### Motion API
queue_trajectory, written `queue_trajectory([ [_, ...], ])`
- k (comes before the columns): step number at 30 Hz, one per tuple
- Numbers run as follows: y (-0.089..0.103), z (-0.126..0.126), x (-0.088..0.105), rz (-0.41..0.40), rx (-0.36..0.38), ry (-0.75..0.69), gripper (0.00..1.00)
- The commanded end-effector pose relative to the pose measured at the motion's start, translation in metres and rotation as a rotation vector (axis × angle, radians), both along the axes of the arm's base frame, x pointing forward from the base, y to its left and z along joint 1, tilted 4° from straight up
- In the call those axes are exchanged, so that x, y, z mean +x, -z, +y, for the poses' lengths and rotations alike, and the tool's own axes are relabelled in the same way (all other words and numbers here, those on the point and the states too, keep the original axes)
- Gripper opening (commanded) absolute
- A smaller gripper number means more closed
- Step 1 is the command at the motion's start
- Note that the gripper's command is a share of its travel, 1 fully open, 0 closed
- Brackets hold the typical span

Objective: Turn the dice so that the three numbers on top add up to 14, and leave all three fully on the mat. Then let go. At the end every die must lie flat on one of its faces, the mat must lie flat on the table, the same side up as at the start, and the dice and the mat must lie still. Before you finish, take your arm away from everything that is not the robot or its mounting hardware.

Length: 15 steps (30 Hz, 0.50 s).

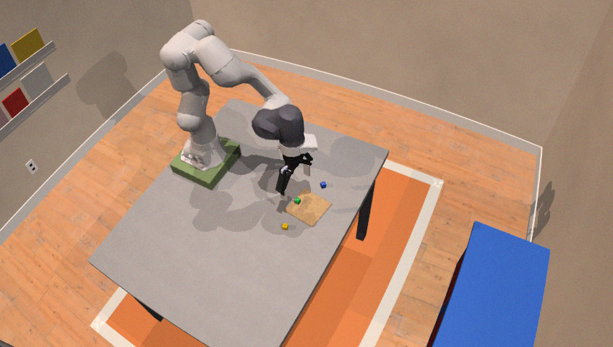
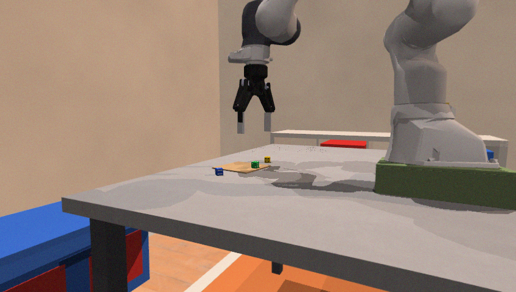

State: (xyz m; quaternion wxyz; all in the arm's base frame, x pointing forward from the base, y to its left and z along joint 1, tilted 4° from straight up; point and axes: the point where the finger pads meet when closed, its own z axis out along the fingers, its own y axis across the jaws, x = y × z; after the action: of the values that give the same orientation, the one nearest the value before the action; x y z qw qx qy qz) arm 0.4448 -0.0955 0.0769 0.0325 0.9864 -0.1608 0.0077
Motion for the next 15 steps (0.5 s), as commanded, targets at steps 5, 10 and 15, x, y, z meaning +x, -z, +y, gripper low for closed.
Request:
queue_trajectory([
  [5, 0.001, -0.008, 0.000, -0.015, -0.006, 0.242, 1.00],
  [10, 0.001, -0.012, 0.001, -0.020, -0.005, 0.329, 1.00],
  [15, 0.002, -0.016, 0.001, -0.026, -0.004, 0.415, 1.00],
])
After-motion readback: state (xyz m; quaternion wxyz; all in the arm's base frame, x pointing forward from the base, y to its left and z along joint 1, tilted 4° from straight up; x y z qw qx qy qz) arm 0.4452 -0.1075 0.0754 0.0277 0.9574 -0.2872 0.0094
